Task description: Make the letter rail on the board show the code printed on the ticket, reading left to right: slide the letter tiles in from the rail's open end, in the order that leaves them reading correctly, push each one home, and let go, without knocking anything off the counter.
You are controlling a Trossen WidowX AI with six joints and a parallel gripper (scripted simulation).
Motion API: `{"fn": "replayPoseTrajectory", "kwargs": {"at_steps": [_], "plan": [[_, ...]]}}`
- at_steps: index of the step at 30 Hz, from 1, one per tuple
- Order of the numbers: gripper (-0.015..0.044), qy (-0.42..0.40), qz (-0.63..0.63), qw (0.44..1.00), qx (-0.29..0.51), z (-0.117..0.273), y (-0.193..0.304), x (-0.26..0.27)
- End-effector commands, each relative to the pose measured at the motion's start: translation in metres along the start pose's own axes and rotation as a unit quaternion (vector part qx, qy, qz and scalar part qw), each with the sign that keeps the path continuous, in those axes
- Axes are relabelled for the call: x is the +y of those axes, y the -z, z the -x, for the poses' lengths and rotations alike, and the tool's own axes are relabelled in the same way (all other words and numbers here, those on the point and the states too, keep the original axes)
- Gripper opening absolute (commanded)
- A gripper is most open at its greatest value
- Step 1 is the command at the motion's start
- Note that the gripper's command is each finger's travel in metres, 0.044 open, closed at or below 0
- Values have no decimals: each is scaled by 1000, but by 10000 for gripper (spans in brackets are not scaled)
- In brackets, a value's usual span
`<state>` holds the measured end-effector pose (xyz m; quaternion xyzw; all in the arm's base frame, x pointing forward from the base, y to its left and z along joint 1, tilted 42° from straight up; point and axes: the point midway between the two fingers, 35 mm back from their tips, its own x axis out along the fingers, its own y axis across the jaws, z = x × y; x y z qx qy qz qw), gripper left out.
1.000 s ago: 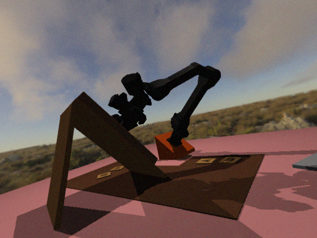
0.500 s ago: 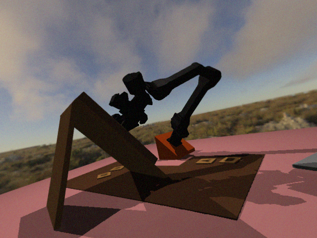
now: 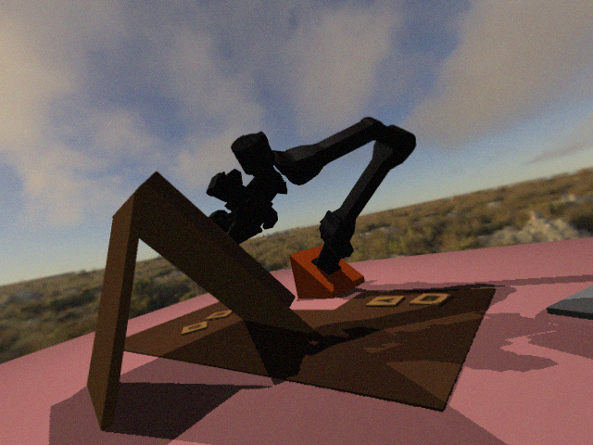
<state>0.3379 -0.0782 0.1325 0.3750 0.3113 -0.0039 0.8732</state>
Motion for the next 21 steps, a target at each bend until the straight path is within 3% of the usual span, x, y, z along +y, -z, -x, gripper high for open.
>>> {"fn": "replayPoseTrajectory", "kwargs": {"at_steps": [1, 21], "plan": [[295, -2, 2, 1000, 0, 7, -1, 1], [295, -2, 2, 1000, 0, 17, -1, -1]]}}
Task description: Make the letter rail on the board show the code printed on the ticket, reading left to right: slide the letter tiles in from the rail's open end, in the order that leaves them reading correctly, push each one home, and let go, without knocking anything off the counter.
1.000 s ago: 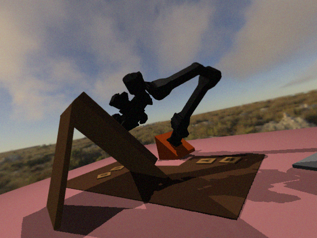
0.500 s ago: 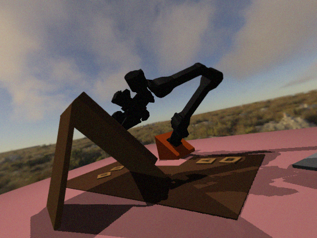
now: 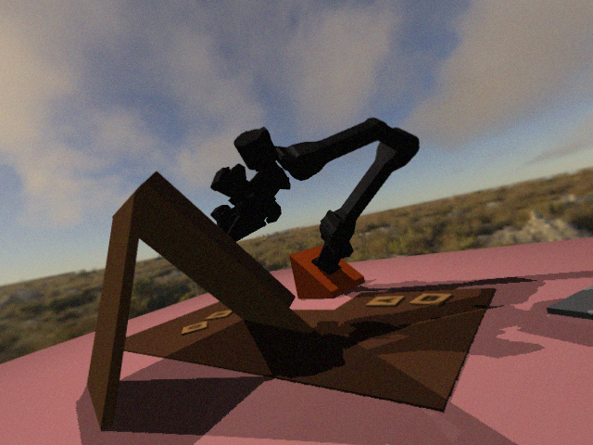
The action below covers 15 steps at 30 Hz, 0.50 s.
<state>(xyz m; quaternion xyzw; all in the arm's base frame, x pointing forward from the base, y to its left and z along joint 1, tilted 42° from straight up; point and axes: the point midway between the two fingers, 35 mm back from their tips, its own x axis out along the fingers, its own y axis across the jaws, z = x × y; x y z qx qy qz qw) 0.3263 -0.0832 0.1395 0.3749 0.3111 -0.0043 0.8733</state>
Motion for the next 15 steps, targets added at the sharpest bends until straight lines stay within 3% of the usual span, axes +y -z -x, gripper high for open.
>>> {"fn": "replayPoseTrajectory", "kwargs": {"at_steps": [1, 15], "plan": [[295, -2, 2, 1000, 0, 3, 0, 0], [295, -2, 2, 1000, 1, 11, 0, -1]]}}
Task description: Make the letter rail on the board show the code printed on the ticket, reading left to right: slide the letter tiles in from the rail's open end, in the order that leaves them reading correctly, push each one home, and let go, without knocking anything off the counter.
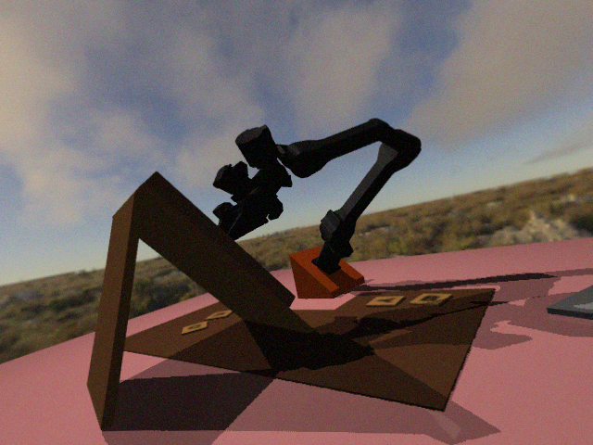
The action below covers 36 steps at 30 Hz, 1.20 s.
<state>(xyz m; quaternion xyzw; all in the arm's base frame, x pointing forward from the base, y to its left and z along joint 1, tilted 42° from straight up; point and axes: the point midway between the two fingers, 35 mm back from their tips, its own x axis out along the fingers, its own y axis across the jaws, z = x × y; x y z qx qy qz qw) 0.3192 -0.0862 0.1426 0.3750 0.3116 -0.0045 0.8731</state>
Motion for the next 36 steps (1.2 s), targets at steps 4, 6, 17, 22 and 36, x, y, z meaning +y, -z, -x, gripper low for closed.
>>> {"fn": "replayPoseTrajectory", "kwargs": {"at_steps": [4, 6, 17, 22, 36], "plan": [[295, -2, 2, 1000, 0, 5, 0, 1], [295, -2, 2, 1000, 0, 6, 0, 1], [295, -2, 2, 1000, 0, 11, 0, 2], [295, -2, 2, 1000, 0, 13, 0, 3], [33, 0, 0, 1000, 0, 12, 0, 2]]}}
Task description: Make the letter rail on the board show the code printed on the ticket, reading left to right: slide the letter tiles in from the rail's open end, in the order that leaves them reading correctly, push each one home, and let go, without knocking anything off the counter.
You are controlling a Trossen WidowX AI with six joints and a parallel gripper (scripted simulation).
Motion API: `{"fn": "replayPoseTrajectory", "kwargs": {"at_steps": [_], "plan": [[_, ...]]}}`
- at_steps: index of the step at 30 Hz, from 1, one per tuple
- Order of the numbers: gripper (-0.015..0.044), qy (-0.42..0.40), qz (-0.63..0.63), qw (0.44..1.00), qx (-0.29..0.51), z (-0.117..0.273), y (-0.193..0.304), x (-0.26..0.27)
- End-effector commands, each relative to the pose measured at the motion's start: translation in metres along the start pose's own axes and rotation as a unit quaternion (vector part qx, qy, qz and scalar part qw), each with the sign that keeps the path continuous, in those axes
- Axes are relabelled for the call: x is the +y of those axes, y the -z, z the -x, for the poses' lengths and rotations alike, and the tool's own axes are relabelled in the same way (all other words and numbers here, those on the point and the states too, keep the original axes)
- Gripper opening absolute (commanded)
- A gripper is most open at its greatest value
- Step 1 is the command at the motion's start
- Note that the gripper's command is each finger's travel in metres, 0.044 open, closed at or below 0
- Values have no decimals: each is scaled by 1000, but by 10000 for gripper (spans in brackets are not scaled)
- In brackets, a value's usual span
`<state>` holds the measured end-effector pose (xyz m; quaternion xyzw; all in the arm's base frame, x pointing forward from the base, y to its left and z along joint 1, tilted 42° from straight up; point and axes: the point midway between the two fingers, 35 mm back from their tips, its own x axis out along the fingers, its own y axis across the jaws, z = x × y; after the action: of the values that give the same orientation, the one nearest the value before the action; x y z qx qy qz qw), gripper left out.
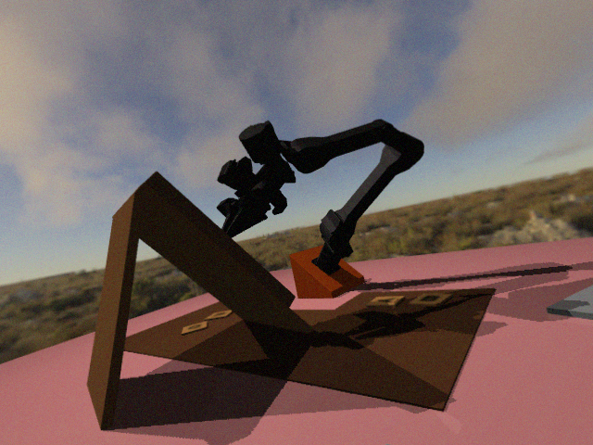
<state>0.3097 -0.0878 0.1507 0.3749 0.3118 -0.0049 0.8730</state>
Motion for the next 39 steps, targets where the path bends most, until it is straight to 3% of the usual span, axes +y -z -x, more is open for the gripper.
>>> {"fn": "replayPoseTrajectory", "kwargs": {"at_steps": [1, 14, 23, 31, 39], "plan": [[6, 0, 0, 1000, 0, 0, 0, 0], [0, 1, 0, 1000, 3, -1, 0, -1], [0, 33, 10, 984, 174, -16, -14, -20], [0, 4, 7, 945, 328, -19, -20, -33], [0, -1, 5, 940, 340, -18, -20, -34]]}}
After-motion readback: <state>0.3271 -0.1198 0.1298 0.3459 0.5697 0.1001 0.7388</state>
